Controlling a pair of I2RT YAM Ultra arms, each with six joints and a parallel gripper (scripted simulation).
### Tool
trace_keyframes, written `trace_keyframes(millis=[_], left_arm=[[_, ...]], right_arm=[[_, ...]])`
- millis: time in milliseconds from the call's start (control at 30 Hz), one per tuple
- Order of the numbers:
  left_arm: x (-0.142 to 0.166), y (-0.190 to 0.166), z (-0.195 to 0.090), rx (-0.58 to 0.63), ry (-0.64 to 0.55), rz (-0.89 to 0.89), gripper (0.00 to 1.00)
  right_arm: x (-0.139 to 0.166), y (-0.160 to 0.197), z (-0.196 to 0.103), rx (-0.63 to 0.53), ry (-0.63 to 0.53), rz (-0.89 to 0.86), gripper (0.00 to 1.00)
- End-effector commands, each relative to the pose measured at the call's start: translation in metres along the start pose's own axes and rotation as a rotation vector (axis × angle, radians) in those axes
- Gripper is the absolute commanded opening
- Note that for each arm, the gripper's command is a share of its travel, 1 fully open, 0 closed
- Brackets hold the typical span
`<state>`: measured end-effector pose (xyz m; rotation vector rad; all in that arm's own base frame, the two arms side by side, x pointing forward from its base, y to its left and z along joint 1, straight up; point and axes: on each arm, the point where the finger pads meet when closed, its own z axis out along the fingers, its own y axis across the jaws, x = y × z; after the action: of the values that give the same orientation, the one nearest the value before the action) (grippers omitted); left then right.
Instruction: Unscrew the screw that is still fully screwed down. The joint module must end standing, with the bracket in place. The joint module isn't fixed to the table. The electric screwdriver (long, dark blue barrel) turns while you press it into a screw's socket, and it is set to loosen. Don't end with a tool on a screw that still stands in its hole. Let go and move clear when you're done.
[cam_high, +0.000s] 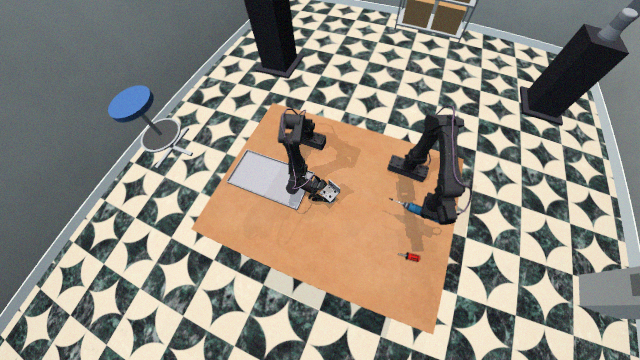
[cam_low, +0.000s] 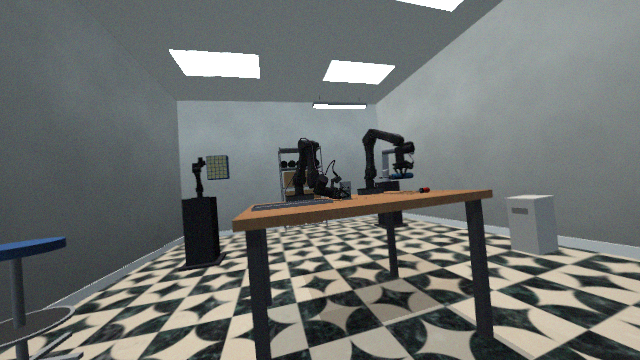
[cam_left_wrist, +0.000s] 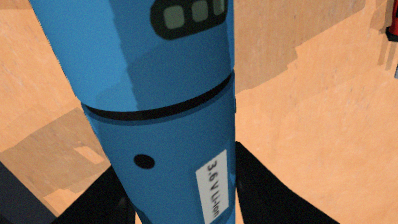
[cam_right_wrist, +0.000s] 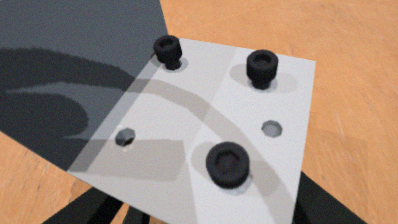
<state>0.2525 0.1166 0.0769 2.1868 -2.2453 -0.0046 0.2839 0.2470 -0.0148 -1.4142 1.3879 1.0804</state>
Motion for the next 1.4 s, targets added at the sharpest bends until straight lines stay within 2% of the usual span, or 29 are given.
trace_keyframes(millis=[0,133,233,300,400,500,633,800,833,967,1067,1167,1233,1367], left_arm=[[0.003,-0.002,0.01,-0.003,0.003,0.004,0.42],[0.0,-0.01,0.006,0.039,-0.017,0.004,0.42],[0.003,-0.002,0.023,0.002,0.0,0.004,0.42],[-0.003,-0.015,0.007,0.057,-0.026,0.004,0.42],[-0.003,-0.015,0.005,0.066,-0.03,0.004,0.42],[0.003,-0.002,0.031,-0.003,0.003,0.004,0.42],[0.0,-0.01,0.027,0.04,-0.018,0.004,0.42],[0.004,-0.002,0.049,-0.003,0.003,0.004,0.42],[-0.003,-0.016,0.031,0.061,-0.028,0.004,0.42],[-0.004,-0.017,0.029,0.069,-0.032,0.004,0.42],[0.004,-0.001,0.056,-0.003,0.003,0.004,0.42],[0.004,-0.002,0.061,-0.001,0.001,0.004,0.42],[-0.001,-0.011,0.053,0.043,-0.02,0.004,0.42],[0.004,-0.001,0.074,-0.003,0.003,0.004,0.42]], right_arm=[[-0.006,-0.003,0.0,-0.002,-0.01,-0.016,0.59],[-0.006,-0.003,0.0,-0.002,-0.01,-0.016,0.59],[-0.006,-0.003,0.0,-0.002,-0.01,-0.016,0.59],[-0.006,-0.003,0.0,-0.002,-0.01,-0.016,0.59],[-0.006,-0.003,0.0,-0.002,-0.01,-0.016,0.59],[-0.006,-0.003,0.0,-0.002,-0.01,-0.016,0.59],[-0.006,-0.003,0.0,-0.002,-0.01,-0.016,0.59],[-0.006,-0.003,0.0,-0.002,-0.01,-0.016,0.59],[-0.006,-0.003,0.0,-0.002,-0.01,-0.016,0.59],[-0.006,-0.003,0.0,-0.002,-0.01,-0.016,0.59],[-0.006,-0.003,0.0,-0.002,-0.01,-0.016,0.59],[-0.006,-0.003,0.0,-0.002,-0.01,-0.016,0.59],[-0.006,-0.003,0.0,-0.002,-0.01,-0.016,0.59],[-0.006,-0.003,0.0,-0.002,-0.01,-0.016,0.59]])
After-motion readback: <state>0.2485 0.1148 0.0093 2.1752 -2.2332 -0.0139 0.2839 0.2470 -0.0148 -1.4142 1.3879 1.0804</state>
